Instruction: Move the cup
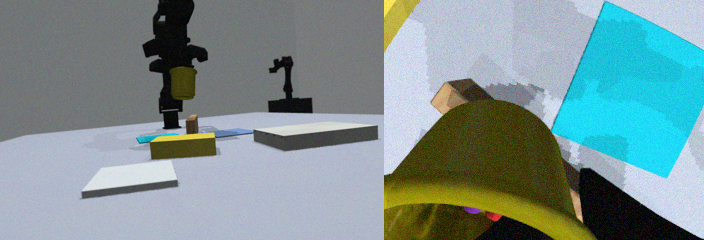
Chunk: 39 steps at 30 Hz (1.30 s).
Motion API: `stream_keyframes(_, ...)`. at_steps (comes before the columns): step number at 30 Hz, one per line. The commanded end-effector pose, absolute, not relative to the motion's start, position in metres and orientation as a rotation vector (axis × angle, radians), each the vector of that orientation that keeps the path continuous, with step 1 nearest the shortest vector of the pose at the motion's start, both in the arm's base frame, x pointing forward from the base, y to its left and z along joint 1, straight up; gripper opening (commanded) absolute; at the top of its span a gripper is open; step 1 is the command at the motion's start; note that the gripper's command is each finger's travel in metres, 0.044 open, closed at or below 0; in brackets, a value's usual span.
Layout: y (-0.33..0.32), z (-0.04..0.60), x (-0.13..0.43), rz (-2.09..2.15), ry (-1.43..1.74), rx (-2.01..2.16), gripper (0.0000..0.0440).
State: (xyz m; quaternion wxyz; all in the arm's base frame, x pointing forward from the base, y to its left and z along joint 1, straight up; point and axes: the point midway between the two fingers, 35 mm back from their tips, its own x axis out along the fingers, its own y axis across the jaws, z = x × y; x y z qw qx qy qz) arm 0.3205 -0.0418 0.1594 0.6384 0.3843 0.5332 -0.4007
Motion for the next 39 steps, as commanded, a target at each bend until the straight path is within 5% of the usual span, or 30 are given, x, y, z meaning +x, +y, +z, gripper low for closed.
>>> stream_keyframes(1, -0.052, 0.159, 0.318, -0.925, 1.190, 0.893, 0.0000)
stream_keyframes(39, -0.092, 0.085, 0.271, -1.051, 1.126, 0.999, 0.0034)
